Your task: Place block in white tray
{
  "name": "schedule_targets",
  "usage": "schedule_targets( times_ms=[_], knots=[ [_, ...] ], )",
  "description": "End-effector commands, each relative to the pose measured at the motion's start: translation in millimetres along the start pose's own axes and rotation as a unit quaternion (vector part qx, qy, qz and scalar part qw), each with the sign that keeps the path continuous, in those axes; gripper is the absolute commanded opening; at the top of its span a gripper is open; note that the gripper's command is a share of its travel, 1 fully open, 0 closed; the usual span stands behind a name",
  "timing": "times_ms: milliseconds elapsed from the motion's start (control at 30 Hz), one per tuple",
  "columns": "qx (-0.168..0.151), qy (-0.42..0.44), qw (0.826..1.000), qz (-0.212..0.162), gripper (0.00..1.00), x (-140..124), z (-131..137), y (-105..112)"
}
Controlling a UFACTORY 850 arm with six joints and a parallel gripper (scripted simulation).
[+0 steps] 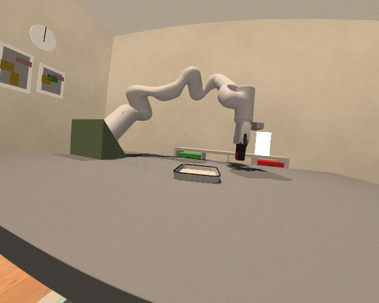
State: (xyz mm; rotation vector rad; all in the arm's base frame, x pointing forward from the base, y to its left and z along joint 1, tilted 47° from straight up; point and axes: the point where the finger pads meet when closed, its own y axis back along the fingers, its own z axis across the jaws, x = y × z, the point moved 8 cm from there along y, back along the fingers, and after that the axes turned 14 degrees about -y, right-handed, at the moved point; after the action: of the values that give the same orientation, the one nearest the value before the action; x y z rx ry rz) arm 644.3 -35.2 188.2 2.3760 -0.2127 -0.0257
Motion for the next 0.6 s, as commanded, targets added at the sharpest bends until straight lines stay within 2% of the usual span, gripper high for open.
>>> schedule_targets(
  times_ms=[0, 567],
  knots=[
    [0.0, 0.0, 1.0, 0.001, 0.0, 0, 0, 11],
    [0.0, 0.0, 1.0, 0.001, 0.0, 0, 0, 21]
  ],
)
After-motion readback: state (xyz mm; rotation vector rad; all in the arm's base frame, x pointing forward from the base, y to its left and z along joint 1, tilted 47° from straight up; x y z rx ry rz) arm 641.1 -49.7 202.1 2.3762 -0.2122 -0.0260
